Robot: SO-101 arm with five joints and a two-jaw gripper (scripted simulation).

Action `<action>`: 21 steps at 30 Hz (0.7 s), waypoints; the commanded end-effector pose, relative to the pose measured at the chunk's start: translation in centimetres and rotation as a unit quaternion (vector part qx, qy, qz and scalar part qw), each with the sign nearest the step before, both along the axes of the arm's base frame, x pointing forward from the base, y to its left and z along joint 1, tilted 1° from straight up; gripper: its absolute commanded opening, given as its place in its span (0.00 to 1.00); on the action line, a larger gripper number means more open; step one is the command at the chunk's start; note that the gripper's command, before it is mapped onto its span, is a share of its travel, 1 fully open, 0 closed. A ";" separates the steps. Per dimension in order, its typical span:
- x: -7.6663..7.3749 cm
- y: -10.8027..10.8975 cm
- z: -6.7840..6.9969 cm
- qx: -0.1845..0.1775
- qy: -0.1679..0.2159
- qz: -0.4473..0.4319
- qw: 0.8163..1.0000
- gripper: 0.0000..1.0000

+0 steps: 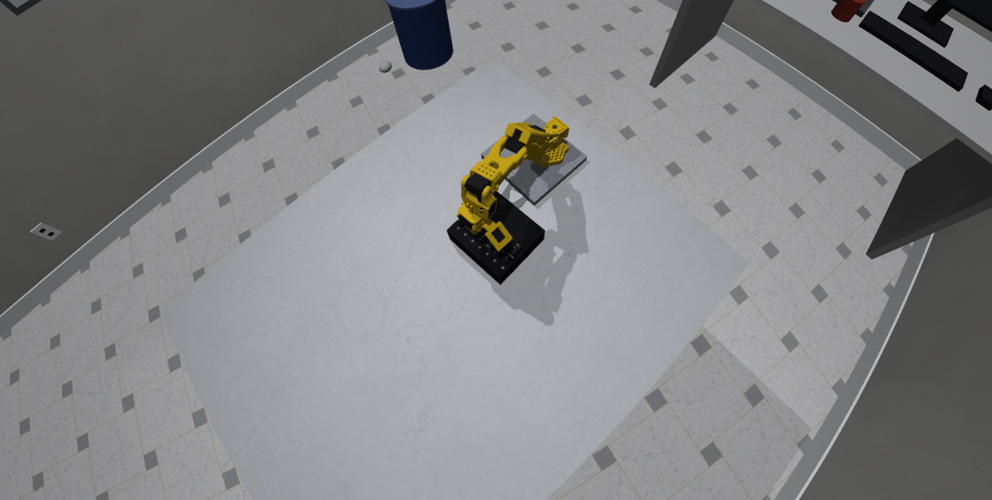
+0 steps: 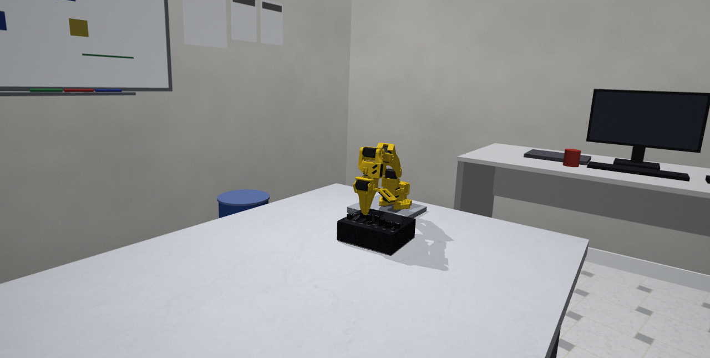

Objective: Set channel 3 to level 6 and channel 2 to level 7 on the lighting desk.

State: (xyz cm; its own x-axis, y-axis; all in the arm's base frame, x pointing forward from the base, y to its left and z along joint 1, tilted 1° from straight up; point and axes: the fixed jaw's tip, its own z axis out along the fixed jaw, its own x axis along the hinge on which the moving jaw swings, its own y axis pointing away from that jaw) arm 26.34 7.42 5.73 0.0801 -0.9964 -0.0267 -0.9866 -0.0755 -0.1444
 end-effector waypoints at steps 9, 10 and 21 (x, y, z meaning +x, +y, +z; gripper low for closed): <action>-0.2 -0.3 0.2 -0.001 0.003 -0.001 1.000 0.00; -0.2 -0.3 0.2 -0.001 0.003 -0.001 1.000 0.00; -0.2 -0.3 0.5 0.001 -0.002 -0.001 1.000 0.00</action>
State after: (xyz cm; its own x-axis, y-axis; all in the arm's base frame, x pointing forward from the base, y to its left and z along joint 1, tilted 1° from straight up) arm 26.32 7.41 5.88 0.0802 -0.9964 -0.0274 -0.9862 -0.0753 -0.1476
